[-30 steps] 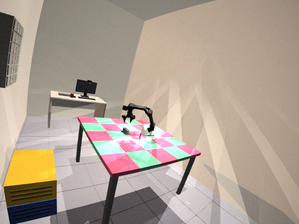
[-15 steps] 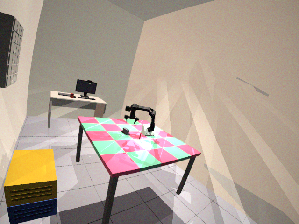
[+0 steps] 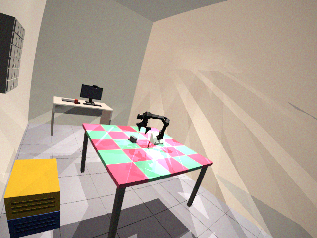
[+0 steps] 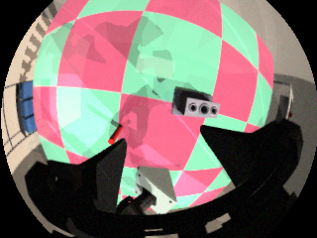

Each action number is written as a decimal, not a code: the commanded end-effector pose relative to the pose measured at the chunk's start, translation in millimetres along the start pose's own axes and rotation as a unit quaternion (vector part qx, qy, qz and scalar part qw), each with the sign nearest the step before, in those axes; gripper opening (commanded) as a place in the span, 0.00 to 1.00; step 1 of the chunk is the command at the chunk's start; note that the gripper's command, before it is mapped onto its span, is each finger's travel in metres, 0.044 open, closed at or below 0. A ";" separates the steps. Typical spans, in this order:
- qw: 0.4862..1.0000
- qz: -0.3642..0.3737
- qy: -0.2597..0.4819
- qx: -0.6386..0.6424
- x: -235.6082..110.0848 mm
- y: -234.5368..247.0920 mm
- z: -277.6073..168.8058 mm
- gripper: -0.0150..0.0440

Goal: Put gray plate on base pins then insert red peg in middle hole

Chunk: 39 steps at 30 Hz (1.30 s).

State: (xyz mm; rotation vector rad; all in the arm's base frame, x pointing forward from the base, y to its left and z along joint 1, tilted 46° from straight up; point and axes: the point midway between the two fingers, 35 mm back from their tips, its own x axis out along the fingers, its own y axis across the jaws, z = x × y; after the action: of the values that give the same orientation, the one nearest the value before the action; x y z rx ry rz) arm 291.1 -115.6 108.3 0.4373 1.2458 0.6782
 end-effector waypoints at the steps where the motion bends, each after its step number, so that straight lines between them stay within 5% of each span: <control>1: 0.926 0.007 0.001 0.377 4.6 67.0 -16.7 1.00; 17: 0.744 0.011 0.005 0.669 11.5 109.0 -35.4 1.00; 39: 0.743 0.011 0.005 0.669 13.7 108.3 -36.2 1.00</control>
State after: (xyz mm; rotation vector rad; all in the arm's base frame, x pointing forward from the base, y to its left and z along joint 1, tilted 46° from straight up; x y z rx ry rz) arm 234.1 -31.9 159.1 1.6100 1.5860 -0.3438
